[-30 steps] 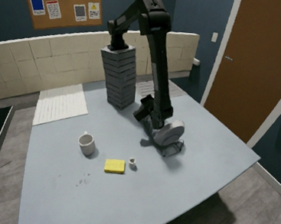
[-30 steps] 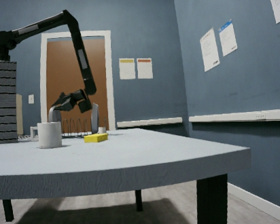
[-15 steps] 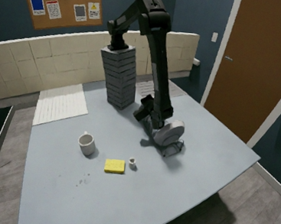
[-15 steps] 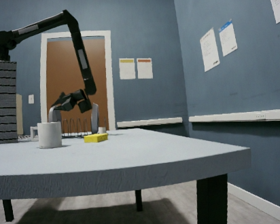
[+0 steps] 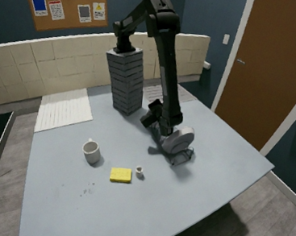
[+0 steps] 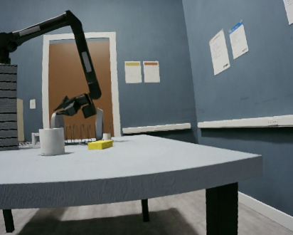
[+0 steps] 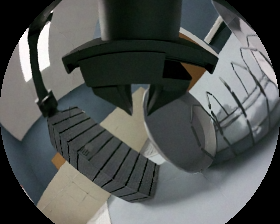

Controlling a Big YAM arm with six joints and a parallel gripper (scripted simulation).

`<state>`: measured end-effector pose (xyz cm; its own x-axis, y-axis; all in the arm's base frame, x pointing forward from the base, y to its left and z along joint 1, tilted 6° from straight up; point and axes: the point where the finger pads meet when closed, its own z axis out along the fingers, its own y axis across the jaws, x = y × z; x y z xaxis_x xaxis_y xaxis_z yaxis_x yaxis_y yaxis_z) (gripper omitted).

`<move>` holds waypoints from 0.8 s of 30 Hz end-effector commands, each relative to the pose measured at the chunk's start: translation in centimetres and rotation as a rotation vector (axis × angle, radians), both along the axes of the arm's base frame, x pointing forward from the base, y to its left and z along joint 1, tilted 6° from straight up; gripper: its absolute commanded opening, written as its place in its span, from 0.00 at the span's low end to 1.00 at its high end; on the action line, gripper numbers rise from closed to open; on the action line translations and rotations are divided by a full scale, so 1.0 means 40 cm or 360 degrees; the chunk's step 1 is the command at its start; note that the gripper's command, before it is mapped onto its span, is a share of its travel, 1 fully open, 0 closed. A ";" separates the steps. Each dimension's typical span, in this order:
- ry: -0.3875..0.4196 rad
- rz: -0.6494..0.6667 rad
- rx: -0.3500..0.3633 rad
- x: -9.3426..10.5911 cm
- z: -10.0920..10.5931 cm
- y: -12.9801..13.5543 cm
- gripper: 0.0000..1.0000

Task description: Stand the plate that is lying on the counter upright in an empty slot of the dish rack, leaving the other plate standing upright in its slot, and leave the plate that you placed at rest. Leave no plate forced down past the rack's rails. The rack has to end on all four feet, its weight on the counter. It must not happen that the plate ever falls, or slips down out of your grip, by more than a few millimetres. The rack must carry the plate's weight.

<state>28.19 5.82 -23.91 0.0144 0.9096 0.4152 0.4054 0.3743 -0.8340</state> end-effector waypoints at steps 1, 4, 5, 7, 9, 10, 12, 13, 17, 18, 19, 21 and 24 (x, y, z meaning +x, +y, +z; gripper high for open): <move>-0.0076 -0.0023 0.0017 0.067 0.016 -0.013 0.22; -0.0080 -0.0023 0.0017 0.072 0.018 -0.014 0.22; -0.0126 -0.0024 0.0018 0.083 0.006 -0.014 0.22; -0.0082 -0.0023 0.0018 0.084 0.028 -0.015 0.22; -0.0105 -0.0023 0.0019 0.094 0.025 -0.016 0.22; -0.0099 -0.0022 0.0019 0.096 0.029 -0.017 0.22; -0.0086 -0.0022 0.0019 0.100 0.036 -0.018 0.22; -0.0096 -0.0022 0.0019 0.104 0.034 -0.019 0.22; -0.0098 -0.0023 0.0018 0.116 0.039 -0.021 0.22; -0.0100 -0.0023 0.0018 0.119 0.039 -0.022 0.22; -0.0103 -0.0023 0.0018 0.122 0.040 -0.022 0.22; -0.0103 -0.0023 0.0018 0.122 0.040 -0.022 0.22; -0.0093 -0.0024 0.0017 0.127 0.046 -0.024 0.22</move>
